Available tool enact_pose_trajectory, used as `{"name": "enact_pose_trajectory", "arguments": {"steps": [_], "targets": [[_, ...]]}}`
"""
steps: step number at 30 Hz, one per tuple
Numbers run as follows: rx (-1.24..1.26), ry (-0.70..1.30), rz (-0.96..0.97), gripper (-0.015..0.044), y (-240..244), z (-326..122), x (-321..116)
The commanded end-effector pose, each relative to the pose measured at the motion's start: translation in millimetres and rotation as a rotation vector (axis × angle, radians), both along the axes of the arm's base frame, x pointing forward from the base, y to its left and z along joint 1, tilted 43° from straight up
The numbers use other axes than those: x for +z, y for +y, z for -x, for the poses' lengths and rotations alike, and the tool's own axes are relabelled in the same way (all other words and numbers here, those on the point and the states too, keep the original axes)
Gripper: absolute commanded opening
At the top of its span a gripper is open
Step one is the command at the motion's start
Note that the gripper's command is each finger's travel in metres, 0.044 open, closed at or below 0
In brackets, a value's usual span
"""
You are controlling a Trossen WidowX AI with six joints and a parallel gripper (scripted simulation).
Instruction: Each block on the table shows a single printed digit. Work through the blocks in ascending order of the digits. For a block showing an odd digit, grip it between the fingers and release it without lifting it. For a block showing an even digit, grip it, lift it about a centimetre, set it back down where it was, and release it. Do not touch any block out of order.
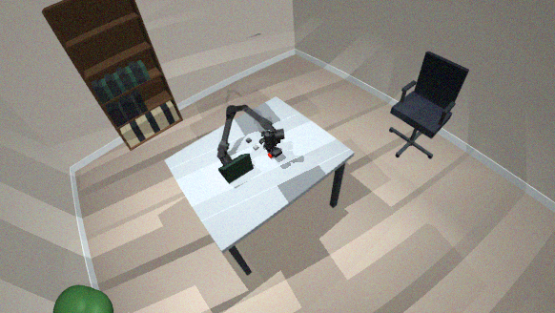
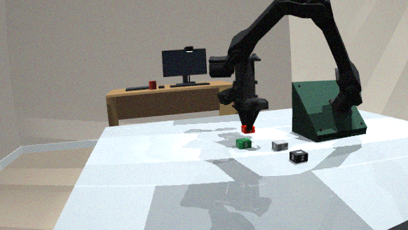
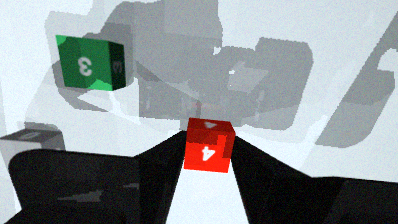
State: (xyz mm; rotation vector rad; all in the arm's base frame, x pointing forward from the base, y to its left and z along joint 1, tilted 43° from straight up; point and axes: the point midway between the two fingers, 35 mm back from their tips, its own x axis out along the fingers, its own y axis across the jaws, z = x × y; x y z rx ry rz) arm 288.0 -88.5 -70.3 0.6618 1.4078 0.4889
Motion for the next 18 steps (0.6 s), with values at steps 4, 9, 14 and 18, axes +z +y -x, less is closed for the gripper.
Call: {"name": "enact_pose_trajectory", "arguments": {"steps": [4,9,14,18], "targets": [[0.005,0.0,0.003,0.012,4.6,-0.5,-5.5],[0.005,0.0,0.002,0.012,9.5,-1.2,-10.8],[0.005,0.0,0.002,0.012,9.7,-1.2,-11.0],[0.005,0.0,0.002,0.012,9.7,-1.2,-11.0]]}}
